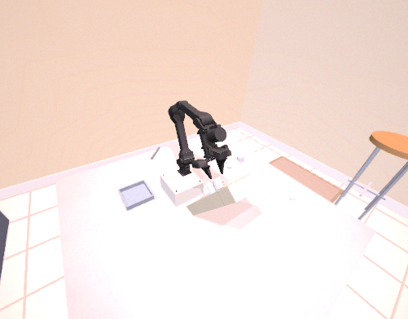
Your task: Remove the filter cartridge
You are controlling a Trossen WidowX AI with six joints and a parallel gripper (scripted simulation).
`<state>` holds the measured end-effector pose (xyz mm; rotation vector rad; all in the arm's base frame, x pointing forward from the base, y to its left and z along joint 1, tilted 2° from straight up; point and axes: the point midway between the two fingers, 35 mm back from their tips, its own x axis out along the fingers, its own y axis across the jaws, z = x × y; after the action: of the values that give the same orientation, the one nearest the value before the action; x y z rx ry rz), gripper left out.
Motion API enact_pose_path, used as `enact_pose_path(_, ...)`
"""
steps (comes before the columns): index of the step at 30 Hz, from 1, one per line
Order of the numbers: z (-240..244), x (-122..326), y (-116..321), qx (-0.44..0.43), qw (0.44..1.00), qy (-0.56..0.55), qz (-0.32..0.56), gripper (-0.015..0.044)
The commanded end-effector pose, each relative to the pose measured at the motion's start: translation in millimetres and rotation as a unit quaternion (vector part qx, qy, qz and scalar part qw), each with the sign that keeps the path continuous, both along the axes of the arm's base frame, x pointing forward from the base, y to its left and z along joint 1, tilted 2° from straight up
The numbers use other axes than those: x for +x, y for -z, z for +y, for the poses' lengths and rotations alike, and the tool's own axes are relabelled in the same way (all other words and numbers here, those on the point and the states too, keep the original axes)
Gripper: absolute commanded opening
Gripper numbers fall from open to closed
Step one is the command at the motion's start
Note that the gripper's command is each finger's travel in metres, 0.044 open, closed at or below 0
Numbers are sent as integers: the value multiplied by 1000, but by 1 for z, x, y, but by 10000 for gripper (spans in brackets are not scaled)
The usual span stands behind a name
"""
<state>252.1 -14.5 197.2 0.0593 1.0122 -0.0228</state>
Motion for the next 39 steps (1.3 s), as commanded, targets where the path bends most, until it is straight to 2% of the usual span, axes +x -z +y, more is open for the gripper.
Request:
enact_pose_path(1,0,3,8,-1,1000,3,5,305)
enact_pose_path(21,0,16,31,0,1000,3,5,305)
enact_pose_path(22,0,15,28,0,1000,0,1,278)
enact_pose_path(34,0,15,28,0,1000,0,1,198)
enact_pose_path(39,0,17,26,0,1000,0,1,67)
